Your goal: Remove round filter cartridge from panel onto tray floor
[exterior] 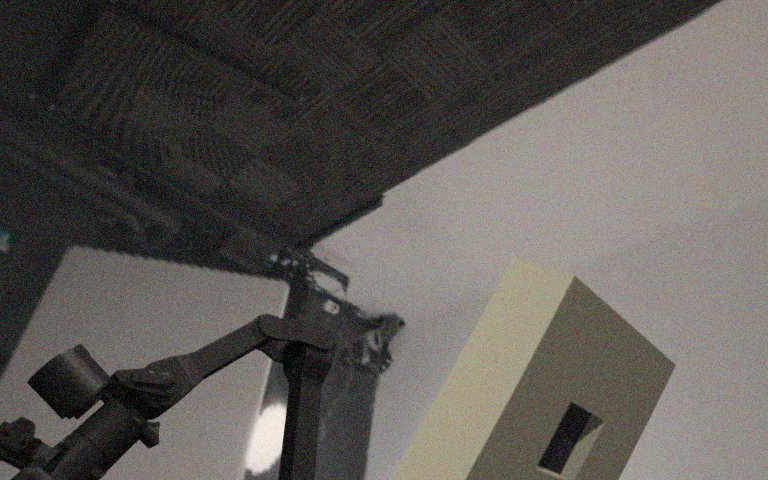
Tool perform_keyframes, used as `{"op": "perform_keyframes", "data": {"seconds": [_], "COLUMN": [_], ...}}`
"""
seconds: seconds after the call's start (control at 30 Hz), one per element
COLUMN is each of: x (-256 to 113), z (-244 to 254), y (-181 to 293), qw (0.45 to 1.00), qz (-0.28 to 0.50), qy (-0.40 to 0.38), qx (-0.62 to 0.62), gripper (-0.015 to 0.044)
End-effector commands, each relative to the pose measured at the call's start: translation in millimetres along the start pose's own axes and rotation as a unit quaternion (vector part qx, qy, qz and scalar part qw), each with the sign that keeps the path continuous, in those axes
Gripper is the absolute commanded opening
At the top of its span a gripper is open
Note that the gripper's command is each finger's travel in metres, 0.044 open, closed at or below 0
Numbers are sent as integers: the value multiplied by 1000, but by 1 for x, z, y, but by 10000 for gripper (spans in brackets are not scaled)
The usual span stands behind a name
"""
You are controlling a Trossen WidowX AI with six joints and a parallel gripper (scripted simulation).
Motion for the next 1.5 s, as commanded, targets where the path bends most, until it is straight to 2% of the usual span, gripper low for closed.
{"op": "perform_keyframes", "data": {"seconds": [0.0,0.37,0.47,0.57,0.63,0.7,1.47], "x": [-2,-2,-11,-52,-63,-51,-51], "z": [0,0,1,3,4,3,3], "y": [-3,-3,-9,-31,-35,-31,-31], "qw": [1000,1000,1000,1000,1000,1000,1000], "qz": [-6,-6,-5,-4,-4,-4,-4], "qy": [-1,-1,-1,-1,-1,1,1], "qx": [1,1,1,1,1,-2,-2], "gripper": [157,440,440,440,440,440,440]}}
Point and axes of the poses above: the point midway between the two fingers, 35 mm back from their tips, its own x axis out along the fingers, its own z axis across the jaws, y = z × x, the point moved 7 cm from there along -x, back along the fingers, and after that the axes turned 6 degrees about x, right-handed, at the moved point
